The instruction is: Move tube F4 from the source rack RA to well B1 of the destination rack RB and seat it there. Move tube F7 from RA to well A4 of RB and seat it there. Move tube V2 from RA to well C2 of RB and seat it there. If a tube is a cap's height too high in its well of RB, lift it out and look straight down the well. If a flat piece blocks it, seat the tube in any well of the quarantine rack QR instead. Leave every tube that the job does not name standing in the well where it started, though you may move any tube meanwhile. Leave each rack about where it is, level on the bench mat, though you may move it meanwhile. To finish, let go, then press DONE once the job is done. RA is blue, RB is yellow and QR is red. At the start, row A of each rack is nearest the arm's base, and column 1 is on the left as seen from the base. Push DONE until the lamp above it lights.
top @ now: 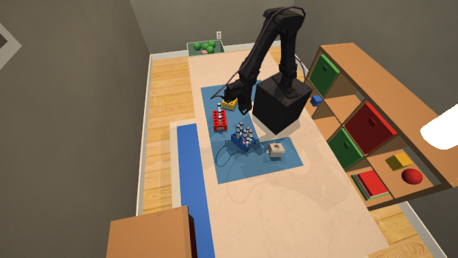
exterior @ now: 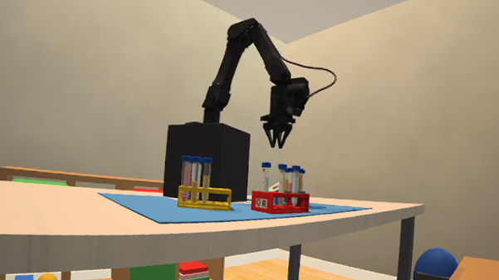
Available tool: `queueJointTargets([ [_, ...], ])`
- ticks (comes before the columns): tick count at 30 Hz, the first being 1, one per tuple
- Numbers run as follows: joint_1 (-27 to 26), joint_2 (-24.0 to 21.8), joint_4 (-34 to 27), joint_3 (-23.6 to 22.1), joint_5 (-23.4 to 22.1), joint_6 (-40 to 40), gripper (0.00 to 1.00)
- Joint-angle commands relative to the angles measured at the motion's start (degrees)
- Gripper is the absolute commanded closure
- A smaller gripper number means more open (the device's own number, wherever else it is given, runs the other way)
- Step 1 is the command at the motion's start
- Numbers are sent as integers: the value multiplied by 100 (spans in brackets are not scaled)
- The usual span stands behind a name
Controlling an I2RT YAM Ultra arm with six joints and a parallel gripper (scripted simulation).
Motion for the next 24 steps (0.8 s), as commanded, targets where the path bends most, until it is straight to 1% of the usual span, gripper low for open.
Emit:
queueJointTargets([
  [1,320,-70,87,-100,28,509,70],
  [6,869,83,65,132,7,1054,70],
  [12,1480,198,-57,257,23,1664,70],
  [14,1480,198,-57,257,23,1664,70],
  [21,2131,371,-131,493,16,2320,70],
  [23,2127,381,-140,502,25,2324,70],
  [24,2059,375,-152,358,40,2315,70],
])
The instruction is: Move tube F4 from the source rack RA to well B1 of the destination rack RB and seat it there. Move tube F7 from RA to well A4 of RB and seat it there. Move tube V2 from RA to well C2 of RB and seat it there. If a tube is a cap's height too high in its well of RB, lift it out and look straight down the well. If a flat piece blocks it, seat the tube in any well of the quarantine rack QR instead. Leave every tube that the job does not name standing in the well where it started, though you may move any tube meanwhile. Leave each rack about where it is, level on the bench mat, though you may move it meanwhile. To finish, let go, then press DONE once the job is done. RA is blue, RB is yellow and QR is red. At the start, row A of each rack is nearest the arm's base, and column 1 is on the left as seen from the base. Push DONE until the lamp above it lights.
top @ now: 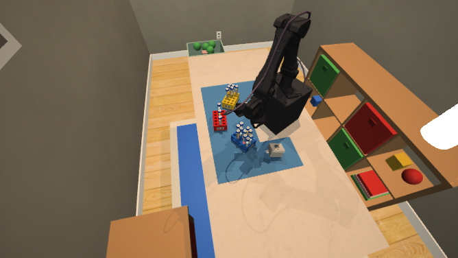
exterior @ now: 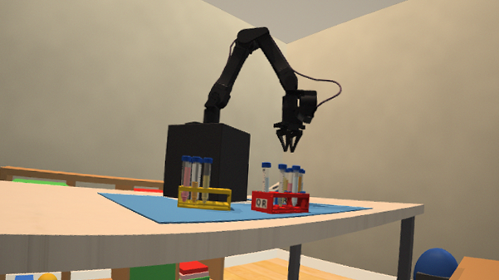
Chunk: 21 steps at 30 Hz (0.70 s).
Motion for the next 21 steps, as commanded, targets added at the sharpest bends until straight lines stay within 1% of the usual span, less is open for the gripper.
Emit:
queueJointTargets([
  [1,-109,-2,-144,-123,64,215,70],
  [4,-170,-141,-123,-88,66,157,70],
  [13,-238,-166,-133,-141,51,7,70],
  [14,-246,-117,30,-178,53,-1,70],
  [15,-252,76,77,-196,50,-7,70],
  [17,-265,136,163,-222,50,-21,70],
  [18,-273,177,217,-144,52,-28,70],
  [21,-286,286,342,-253,51,-41,70],
])
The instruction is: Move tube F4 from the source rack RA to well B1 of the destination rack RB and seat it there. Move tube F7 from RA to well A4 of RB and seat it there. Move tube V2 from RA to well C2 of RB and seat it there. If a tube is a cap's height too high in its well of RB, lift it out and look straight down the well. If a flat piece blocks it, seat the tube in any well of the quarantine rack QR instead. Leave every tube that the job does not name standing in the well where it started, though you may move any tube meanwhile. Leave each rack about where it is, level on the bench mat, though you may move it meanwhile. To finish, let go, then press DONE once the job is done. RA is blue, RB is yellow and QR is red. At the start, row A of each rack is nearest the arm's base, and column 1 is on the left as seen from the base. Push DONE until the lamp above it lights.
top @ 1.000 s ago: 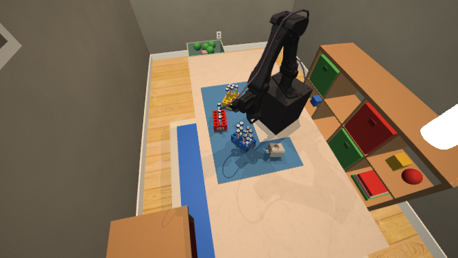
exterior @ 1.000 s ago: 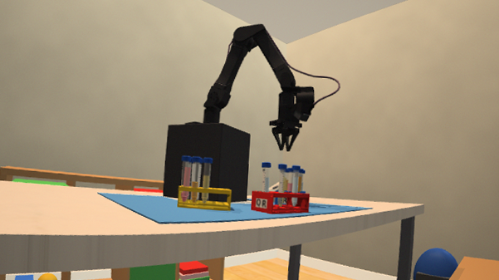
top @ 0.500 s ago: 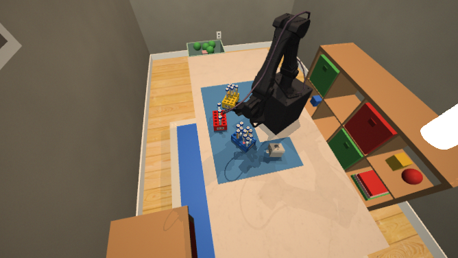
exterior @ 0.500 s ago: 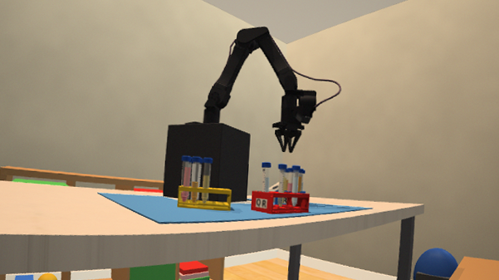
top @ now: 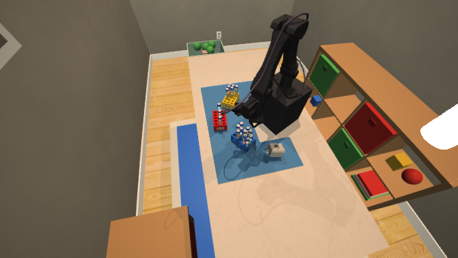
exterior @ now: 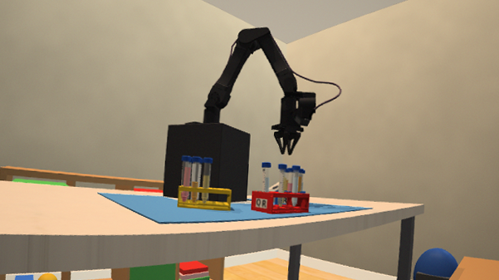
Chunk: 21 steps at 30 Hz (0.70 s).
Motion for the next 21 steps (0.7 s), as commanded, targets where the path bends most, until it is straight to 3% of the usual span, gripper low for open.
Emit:
queueJointTargets([
  [1,-73,188,256,-132,45,-67,70],
  [7,-89,342,411,120,49,-82,70],
  [13,-97,565,648,-147,46,-89,70],
  [21,-97,792,890,-102,47,-93,70],
])
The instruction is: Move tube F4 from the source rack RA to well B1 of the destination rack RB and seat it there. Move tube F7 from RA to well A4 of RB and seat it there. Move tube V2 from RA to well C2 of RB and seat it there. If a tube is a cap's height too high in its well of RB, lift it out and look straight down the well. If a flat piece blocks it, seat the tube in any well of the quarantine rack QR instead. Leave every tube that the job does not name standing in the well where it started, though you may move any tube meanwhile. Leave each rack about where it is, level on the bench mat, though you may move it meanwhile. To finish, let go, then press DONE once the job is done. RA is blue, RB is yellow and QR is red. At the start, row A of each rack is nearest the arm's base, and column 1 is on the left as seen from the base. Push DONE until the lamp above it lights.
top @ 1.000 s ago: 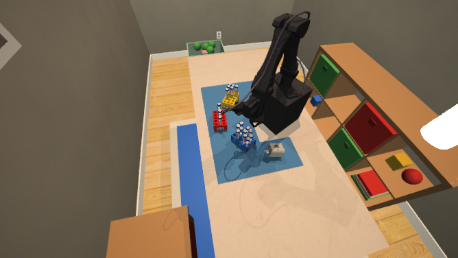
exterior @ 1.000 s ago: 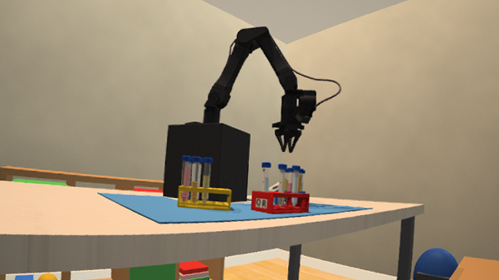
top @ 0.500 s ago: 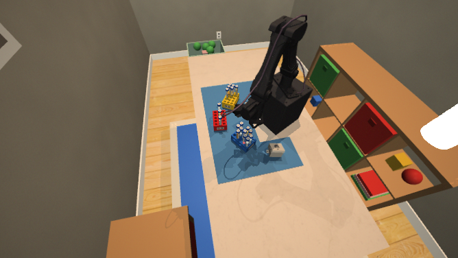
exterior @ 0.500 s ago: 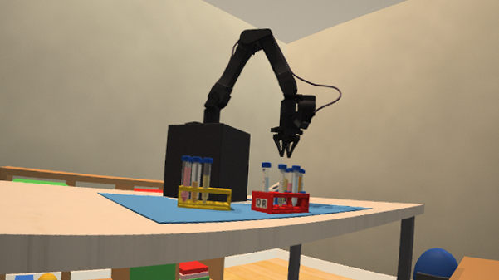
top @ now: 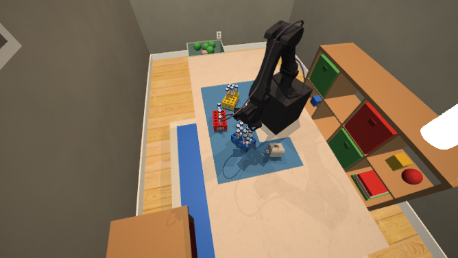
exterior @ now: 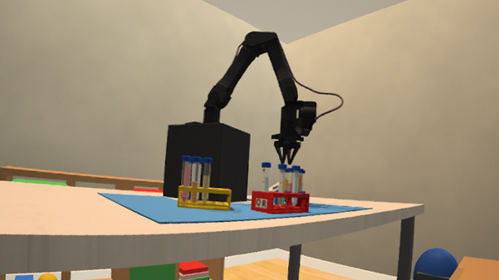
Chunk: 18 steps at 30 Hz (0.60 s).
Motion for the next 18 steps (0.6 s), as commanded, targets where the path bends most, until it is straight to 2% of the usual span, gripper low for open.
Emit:
queueJointTargets([
  [1,-55,124,226,-83,46,-41,70],
  [16,-78,298,435,-157,46,-56,70],
  [18,-84,310,459,-1,47,-61,70],
])
